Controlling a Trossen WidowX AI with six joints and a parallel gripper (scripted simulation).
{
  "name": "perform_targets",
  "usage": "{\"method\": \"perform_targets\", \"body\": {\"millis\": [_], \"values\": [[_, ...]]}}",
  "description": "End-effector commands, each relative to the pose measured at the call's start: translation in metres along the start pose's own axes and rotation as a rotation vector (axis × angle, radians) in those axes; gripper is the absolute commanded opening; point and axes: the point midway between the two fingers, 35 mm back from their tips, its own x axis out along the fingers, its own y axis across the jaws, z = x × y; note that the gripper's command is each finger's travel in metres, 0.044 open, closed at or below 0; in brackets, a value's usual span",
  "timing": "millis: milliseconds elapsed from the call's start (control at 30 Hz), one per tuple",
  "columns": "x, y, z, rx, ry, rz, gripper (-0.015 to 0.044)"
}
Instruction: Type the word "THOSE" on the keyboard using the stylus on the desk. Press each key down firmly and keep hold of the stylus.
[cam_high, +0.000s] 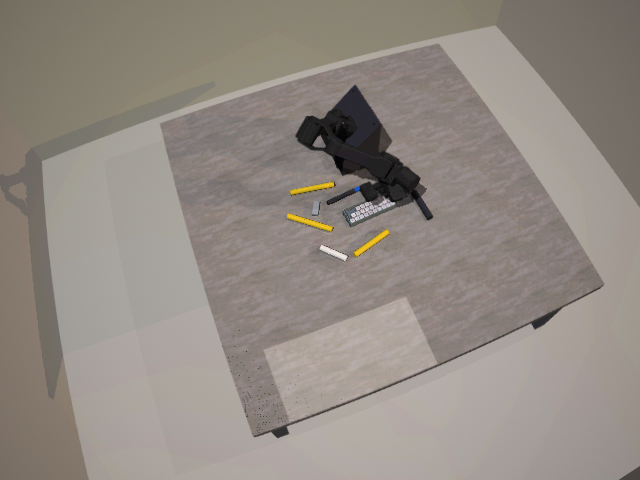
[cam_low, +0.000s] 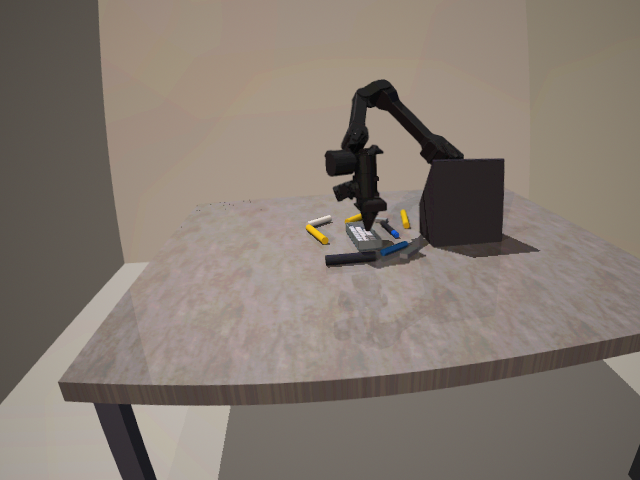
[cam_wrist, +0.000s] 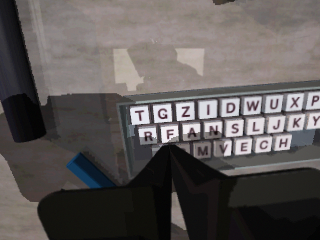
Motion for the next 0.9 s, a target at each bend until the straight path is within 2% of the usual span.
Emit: {"method": "perform_targets", "body": {"millis": [0, 100, 267, 733, 867], "values": [[0.001, 0.0, 0.001, -0.001, 0.001, -0.01, 0.0], [0.0, -0.007, 0.002, -0.002, 0.001, -0.009, 0.0], [0.0, -0.058, 0.002, -0.002, 0.002, -0.012, 0.0], [0.0, -0.063, 0.002, -0.002, 0.002, -0.012, 0.0], [-0.001, -0.11, 0.002, -0.002, 0.002, -0.013, 0.0]]}}
